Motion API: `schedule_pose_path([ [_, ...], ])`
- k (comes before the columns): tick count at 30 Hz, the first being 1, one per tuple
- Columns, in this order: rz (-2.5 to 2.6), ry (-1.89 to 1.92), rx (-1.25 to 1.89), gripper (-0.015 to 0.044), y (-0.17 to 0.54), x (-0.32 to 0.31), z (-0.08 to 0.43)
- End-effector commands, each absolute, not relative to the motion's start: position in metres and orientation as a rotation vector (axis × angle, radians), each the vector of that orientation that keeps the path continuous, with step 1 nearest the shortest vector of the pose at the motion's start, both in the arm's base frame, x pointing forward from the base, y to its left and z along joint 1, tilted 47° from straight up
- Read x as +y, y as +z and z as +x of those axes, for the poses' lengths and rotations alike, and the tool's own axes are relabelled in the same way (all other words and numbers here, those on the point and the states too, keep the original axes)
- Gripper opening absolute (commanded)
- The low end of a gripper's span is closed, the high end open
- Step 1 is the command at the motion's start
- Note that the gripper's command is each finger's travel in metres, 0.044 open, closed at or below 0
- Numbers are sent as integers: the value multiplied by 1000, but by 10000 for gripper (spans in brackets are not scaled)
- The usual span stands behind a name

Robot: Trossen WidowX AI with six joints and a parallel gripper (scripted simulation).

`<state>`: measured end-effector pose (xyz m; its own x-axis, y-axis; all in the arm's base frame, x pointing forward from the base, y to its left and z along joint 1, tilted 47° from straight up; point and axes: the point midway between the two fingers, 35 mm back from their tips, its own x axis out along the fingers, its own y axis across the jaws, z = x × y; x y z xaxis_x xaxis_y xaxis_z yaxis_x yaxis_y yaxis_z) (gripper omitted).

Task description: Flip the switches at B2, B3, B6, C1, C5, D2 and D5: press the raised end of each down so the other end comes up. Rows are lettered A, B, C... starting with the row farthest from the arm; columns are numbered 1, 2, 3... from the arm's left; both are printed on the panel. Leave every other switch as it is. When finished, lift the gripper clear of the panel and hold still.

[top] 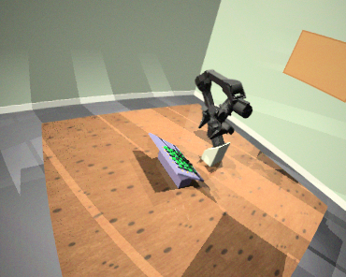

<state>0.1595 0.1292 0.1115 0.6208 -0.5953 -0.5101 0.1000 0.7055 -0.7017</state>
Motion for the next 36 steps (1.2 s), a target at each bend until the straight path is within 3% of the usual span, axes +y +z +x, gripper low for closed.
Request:
schedule_pose_path([
  [1,-683,-437,812,374,110,129,161],
  [9,-694,-431,828,164,51,114,236],
  [15,-697,-436,823,6,47,111,243],
  [36,-694,-447,844,0,23,81,275],
])
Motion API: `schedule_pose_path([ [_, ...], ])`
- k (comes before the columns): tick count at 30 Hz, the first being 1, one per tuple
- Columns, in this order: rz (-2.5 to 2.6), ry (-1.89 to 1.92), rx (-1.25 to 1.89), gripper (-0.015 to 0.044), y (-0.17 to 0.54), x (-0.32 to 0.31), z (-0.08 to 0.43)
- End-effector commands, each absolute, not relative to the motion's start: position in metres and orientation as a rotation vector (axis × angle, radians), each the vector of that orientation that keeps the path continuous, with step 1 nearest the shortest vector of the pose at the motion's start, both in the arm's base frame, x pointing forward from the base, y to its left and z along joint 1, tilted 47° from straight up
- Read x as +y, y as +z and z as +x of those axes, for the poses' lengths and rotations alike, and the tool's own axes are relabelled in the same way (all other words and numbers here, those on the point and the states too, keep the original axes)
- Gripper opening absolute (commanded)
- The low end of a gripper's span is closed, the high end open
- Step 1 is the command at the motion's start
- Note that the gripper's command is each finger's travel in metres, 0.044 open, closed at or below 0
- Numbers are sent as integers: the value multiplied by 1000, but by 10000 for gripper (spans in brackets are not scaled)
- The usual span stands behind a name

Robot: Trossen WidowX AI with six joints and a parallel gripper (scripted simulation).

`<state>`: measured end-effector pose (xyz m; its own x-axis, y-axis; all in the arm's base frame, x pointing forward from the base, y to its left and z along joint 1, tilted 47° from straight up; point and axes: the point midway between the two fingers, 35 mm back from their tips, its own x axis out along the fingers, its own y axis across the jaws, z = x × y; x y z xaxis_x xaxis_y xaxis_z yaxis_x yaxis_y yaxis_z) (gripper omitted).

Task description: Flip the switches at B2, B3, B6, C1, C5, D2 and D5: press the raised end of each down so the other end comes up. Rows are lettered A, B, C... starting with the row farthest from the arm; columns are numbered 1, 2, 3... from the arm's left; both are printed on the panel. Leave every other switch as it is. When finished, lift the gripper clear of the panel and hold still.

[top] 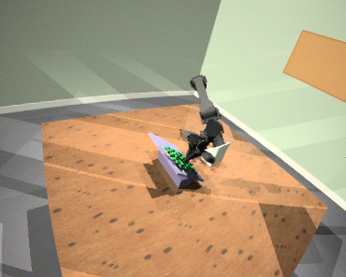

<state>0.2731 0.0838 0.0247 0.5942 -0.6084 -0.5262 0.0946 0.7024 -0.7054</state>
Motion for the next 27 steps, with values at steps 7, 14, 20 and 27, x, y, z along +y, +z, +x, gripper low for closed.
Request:
schedule_pose_path([
  [7,-694,-447,844,0,18,76,280],
  [14,-694,-447,844,0,18,76,280],
  [20,-694,-447,844,0,18,76,280],
  [27,-694,-447,844,0,18,75,281],
])
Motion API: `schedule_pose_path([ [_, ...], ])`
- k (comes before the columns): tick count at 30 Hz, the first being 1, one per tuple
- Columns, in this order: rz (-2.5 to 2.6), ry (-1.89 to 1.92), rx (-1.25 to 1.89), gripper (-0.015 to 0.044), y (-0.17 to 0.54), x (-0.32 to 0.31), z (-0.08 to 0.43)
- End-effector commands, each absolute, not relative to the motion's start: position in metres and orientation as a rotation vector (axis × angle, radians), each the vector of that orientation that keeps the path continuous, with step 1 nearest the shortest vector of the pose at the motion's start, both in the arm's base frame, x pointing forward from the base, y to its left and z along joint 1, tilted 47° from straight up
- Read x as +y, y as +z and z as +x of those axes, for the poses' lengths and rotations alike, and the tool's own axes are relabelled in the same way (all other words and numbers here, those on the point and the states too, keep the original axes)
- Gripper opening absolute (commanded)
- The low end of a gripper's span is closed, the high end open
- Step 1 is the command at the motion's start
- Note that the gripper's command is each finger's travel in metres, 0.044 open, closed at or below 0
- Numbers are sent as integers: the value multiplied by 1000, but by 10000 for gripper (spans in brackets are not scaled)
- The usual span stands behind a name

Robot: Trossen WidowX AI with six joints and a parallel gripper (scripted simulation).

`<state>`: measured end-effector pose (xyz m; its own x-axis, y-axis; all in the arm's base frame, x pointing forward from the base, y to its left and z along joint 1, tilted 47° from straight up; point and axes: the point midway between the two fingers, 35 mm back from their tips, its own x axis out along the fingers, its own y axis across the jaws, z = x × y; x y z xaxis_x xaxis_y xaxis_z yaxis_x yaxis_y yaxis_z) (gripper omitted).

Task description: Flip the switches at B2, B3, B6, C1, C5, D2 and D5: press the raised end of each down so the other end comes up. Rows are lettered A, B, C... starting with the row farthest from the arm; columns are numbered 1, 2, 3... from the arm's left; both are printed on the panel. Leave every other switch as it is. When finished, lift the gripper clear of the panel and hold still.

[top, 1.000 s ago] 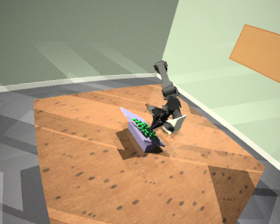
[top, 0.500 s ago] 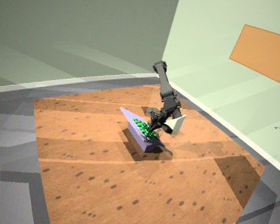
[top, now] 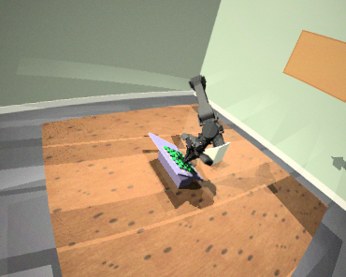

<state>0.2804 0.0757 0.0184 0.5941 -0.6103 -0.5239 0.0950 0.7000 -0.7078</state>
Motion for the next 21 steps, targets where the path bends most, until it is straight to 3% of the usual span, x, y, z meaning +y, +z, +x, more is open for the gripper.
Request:
schedule_pose_path([
  [1,-694,-447,844,0,18,75,281],
  [21,-694,-448,844,0,17,74,282],
])
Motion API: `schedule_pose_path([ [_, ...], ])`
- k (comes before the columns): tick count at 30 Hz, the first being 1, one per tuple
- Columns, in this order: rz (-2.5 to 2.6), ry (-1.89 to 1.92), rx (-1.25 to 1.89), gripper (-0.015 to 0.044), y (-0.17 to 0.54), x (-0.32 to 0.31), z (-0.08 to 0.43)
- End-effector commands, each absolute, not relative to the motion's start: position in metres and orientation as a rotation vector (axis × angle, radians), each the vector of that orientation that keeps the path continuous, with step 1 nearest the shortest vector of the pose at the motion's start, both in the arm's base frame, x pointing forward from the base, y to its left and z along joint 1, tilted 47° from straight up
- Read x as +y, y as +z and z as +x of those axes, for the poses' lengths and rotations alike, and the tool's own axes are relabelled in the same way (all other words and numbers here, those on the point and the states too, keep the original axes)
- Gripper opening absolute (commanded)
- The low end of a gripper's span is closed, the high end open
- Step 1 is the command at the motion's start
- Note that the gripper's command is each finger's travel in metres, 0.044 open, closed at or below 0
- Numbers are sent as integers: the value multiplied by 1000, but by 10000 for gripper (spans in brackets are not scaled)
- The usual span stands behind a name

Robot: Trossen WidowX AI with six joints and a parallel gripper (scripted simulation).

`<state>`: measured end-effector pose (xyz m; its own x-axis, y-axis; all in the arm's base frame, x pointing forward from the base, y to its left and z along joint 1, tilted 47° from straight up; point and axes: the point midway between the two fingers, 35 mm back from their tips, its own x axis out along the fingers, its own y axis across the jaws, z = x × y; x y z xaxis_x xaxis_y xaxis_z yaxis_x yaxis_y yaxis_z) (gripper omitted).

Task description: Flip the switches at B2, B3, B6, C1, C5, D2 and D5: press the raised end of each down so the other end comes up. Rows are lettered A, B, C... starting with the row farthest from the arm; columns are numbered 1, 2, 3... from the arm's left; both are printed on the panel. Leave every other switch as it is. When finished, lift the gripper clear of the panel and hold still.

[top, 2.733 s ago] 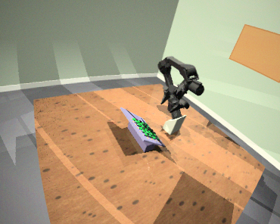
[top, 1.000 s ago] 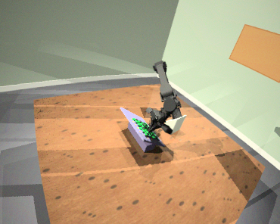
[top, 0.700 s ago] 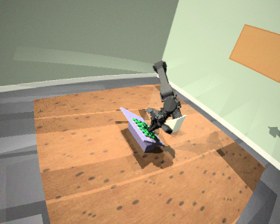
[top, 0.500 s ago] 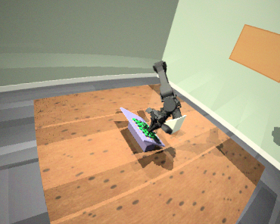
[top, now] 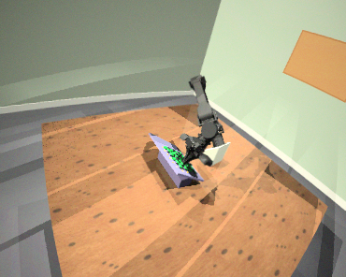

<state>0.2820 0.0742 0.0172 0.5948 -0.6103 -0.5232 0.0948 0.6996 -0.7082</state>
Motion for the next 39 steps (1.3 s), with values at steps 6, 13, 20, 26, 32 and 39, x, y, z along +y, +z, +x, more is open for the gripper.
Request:
schedule_pose_path([
  [6,-694,-448,844,0,16,73,283],
  [13,-694,-448,844,0,16,73,283],
  [20,-694,-448,844,0,15,72,284],
  [26,-695,-436,829,0,42,107,249],
  [32,-697,-436,823,0,47,111,243],
  [39,-699,-436,824,0,56,86,226],
])
